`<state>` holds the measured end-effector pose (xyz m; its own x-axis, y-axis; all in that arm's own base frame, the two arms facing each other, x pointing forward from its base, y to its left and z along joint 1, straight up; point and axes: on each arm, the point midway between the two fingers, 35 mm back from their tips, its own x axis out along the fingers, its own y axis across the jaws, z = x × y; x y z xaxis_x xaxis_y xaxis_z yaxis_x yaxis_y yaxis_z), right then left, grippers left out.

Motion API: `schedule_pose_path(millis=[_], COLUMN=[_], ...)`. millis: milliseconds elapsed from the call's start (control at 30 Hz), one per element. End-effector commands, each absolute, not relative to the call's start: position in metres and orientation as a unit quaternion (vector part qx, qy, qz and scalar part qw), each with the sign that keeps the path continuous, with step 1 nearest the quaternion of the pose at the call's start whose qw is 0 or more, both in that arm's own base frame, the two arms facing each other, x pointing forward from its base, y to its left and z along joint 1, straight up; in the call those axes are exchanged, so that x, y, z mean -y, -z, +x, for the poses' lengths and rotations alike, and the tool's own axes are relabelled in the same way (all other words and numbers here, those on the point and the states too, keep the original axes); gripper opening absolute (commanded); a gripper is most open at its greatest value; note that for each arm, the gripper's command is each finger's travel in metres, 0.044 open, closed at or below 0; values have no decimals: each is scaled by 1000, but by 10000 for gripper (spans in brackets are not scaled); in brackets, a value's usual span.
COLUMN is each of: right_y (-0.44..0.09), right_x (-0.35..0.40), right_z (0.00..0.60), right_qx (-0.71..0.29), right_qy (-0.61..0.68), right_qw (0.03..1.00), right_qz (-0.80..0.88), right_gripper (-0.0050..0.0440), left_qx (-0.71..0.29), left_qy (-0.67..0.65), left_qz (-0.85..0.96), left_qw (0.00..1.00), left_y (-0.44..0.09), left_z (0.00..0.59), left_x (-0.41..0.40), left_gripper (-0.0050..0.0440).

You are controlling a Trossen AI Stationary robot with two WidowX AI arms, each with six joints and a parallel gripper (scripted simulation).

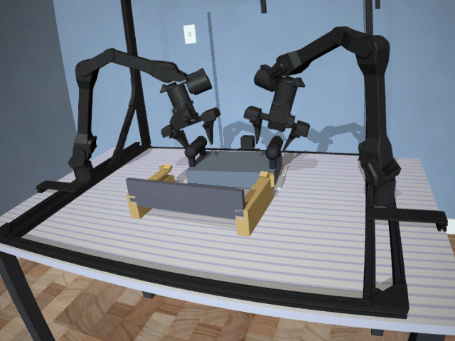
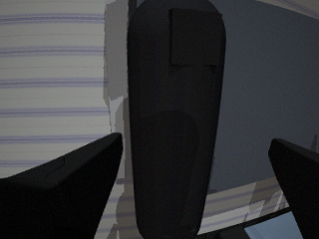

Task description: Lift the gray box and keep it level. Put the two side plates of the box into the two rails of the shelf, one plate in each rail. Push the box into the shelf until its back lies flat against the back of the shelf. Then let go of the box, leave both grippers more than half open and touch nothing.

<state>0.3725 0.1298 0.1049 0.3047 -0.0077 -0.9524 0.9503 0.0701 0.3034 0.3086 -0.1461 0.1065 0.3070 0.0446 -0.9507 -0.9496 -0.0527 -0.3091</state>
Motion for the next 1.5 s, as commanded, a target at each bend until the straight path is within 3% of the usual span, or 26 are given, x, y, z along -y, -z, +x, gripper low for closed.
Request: schedule_pose_path(millis=[0,567,733,767,967,1467], right_y=[-95,-76,-76,-76,-76,-76], right_x=[-128,-128,-128,-128,-128,-128], right_z=[371,369,369,369,369,369], right_qx=[-430,-431,-431,-431,-431,-431], right_qy=[408,408,408,408,408,408], right_qw=[592,593,593,593,593,593], right_qz=[545,545,545,545,545,545], right_gripper=[380,380,260,236,223,123], left_qx=[-393,-394,-394,-394,-394,-394], left_qy=[-446,-446,-446,-446,-446,-446], left_qz=[-573,-572,-572,-572,-572,-572], left_qw=[564,564,564,564,564,564], left_y=[-95,-76,-76,-76,-76,-76], left_z=[306,304,304,304,304,304], left_x=[145,144,144,144,144,144], left_gripper=[380,380,260,260,233,133])
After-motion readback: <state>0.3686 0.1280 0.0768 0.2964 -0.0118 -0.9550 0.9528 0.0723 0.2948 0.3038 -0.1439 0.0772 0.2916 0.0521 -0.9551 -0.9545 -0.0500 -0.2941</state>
